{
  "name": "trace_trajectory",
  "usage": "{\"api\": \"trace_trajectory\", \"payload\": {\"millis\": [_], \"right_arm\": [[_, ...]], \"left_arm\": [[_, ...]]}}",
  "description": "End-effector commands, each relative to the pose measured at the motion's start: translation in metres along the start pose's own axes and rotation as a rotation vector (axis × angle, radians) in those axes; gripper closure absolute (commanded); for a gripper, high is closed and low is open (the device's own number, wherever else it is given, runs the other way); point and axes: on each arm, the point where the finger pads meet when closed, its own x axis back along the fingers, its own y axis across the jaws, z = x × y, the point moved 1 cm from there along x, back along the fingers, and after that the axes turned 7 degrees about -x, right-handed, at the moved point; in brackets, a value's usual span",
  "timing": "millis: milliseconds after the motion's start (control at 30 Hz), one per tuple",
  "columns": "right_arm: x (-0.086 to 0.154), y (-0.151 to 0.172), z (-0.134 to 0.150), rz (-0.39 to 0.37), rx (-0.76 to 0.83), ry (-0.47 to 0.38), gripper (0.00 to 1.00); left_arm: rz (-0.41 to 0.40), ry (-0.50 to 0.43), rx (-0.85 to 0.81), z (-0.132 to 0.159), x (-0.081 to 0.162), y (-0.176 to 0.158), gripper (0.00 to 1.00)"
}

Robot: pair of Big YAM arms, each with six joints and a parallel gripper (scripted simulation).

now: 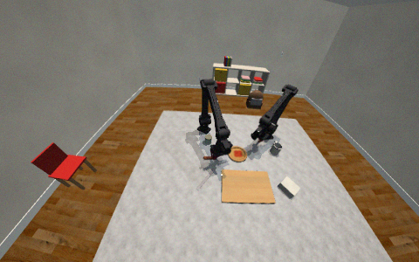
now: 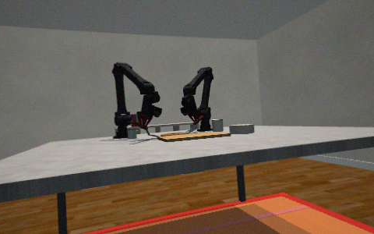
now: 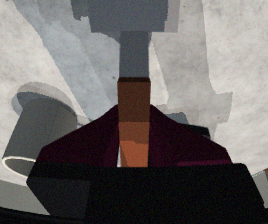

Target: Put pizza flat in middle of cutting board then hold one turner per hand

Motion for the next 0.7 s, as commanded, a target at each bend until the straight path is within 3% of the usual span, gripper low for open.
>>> {"api": "trace_trajectory", "payload": {"millis": [0,167,667], "right_arm": [[0.007,-0.001,-0.009,0.004,-0.002,0.001,0.94],[0.018,0.0,-0.009,0.029,-0.017,0.002,0.94],[0.016,0.003,-0.028,0.013,-0.007,-0.004,0.94]], "left_arm": [[-0.022,-0.053,0.001,-0.01,0.014,0.003,0.94],[-0.022,-0.053,0.001,-0.01,0.013,0.003,0.94],[-0.02,-0.05,0.001,-0.009,0.013,0.003,0.94]]}}
